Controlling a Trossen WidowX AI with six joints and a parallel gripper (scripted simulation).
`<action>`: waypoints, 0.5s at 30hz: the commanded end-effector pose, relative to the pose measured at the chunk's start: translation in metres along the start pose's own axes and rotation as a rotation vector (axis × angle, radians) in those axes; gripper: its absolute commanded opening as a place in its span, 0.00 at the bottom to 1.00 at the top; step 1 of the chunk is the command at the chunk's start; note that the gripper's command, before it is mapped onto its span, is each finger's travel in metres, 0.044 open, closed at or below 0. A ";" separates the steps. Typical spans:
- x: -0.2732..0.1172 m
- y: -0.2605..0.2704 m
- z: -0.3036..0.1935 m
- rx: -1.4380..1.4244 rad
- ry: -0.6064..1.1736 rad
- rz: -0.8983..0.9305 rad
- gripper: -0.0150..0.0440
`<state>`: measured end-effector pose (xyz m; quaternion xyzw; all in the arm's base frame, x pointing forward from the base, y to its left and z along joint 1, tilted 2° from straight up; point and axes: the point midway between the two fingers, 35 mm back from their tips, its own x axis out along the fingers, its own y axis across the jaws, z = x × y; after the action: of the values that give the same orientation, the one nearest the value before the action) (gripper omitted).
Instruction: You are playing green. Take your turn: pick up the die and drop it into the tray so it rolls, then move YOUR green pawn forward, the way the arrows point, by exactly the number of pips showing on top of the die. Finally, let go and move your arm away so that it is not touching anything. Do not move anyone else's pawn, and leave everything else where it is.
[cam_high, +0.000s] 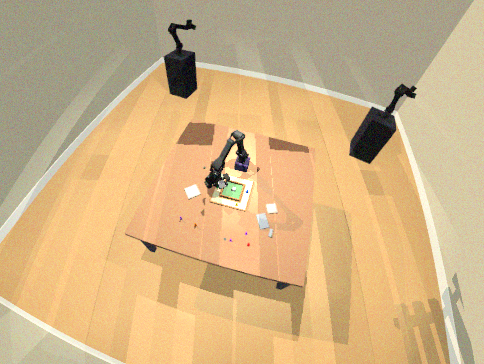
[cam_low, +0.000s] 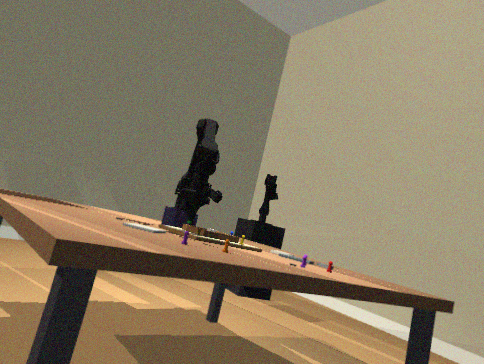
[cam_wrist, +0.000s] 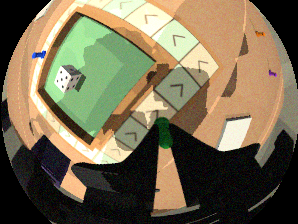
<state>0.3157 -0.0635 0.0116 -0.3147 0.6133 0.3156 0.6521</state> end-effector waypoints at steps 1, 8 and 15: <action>0.017 0.004 -0.003 -0.003 0.012 0.018 0.25; 0.020 0.004 -0.003 -0.003 0.012 0.018 0.25; 0.031 0.005 -0.003 -0.003 0.012 0.019 0.25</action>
<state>0.3144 -0.0628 -0.0112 -0.3131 0.6155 0.3179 0.6496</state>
